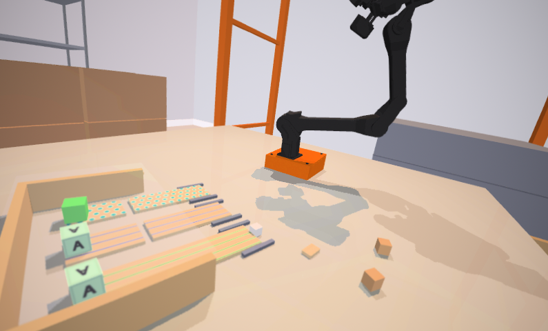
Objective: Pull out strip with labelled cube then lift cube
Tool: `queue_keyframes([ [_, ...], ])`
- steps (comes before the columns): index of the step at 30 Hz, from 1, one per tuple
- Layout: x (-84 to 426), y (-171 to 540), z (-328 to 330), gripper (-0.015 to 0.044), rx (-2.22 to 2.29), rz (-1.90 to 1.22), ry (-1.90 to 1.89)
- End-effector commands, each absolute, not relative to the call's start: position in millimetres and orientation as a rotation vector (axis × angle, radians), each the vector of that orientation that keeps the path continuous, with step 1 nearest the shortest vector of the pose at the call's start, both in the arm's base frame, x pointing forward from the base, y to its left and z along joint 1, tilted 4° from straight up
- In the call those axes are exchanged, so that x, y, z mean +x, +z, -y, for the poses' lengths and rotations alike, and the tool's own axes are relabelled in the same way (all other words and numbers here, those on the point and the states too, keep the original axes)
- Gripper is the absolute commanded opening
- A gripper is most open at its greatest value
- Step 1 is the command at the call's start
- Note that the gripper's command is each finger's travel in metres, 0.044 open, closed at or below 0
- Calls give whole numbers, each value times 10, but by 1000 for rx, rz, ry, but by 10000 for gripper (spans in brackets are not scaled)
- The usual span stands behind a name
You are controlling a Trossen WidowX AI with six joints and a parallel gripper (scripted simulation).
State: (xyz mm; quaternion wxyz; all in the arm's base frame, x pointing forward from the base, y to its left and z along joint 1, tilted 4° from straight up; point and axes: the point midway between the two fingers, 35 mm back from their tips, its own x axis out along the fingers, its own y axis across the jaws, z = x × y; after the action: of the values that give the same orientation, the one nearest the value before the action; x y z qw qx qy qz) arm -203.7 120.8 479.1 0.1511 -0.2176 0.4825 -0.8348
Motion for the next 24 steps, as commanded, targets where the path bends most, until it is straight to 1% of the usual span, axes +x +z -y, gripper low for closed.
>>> queue_keyframes([
  [1,-2036,4800,-1195,400,-632,-1372,-2399],
  [3,-2020,4873,-1086,400,-690,-1266,-2407],
  [7,-1824,5040,-449,400,-838,-1084,-2284],
  [11,-1494,5127,156,400,-942,-906,-2121],
  [18,-639,5074,1013,400,-1012,-613,-1768],
  [24,262,4821,1438,400,-963,-417,-1426],
])
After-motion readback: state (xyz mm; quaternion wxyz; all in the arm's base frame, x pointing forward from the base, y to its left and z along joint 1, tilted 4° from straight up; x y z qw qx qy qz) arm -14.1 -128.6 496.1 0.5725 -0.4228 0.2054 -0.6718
